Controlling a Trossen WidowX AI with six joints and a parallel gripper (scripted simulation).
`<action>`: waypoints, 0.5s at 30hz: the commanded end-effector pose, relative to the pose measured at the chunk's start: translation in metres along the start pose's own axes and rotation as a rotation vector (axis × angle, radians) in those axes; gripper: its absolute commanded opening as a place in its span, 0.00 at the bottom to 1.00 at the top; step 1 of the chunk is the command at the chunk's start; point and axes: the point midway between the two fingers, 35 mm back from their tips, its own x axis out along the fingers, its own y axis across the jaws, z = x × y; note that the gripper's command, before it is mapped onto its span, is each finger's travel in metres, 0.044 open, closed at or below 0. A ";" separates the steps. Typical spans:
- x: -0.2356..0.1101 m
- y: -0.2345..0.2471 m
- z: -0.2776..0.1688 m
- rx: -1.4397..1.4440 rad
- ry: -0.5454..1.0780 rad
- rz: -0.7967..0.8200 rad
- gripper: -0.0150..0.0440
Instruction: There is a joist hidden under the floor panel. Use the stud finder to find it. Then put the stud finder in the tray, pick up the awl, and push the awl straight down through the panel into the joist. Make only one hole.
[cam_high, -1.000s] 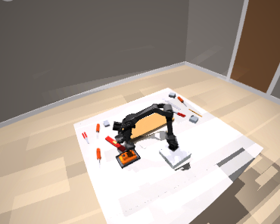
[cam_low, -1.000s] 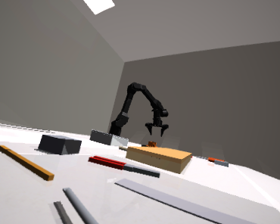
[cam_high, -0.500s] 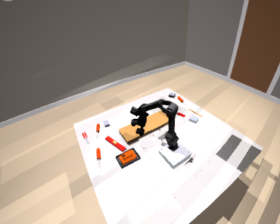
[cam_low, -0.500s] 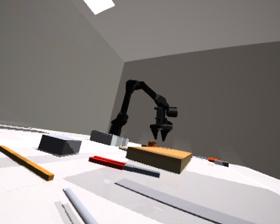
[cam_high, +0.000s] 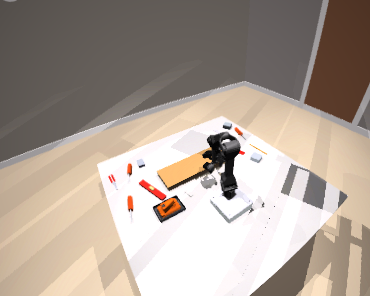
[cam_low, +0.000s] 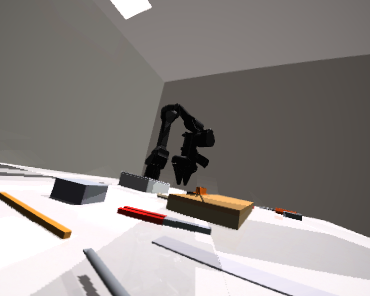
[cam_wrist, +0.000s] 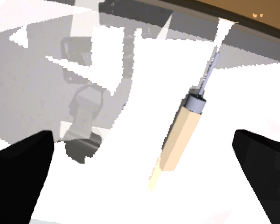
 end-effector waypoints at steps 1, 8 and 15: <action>0.005 -0.021 -0.037 0.149 0.037 0.000 1.00; 0.010 -0.033 -0.073 0.299 0.067 0.008 1.00; 0.010 -0.028 -0.072 0.299 0.067 0.008 1.00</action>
